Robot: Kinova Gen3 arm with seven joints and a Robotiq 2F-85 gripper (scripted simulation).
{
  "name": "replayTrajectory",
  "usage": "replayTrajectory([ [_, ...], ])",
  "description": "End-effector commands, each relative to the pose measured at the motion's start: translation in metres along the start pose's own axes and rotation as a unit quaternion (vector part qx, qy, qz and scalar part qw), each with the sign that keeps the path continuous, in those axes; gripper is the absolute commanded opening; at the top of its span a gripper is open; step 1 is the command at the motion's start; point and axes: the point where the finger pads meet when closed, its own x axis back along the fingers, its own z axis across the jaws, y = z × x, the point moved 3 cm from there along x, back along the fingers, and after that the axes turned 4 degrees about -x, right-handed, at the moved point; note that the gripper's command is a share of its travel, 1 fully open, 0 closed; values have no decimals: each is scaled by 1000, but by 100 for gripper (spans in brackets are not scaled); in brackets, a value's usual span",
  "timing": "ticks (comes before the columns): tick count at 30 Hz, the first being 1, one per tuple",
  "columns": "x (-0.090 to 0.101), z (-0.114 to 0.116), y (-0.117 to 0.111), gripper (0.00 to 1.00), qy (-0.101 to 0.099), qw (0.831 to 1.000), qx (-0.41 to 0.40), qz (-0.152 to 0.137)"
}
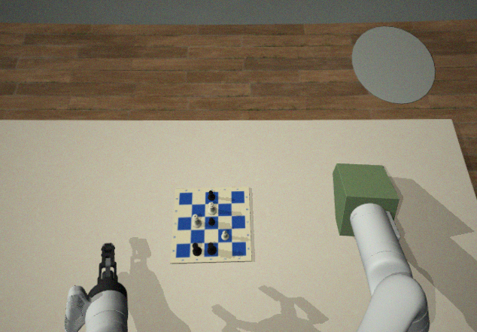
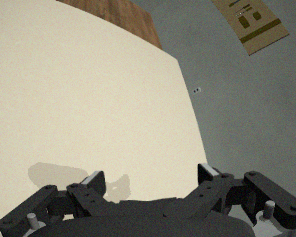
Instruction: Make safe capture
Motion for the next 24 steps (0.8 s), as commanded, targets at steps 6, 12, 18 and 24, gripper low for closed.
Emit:
replayTrajectory([
  [6, 1, -7, 6, 100, 1, 1000, -14, -5],
  [12, 1, -7, 6, 100, 1, 1000, -14, -5],
  [18, 2, -11, 12, 100, 2, 1000, -29, -11],
  [24, 3, -15, 17, 100, 4, 999, -44, -16],
])
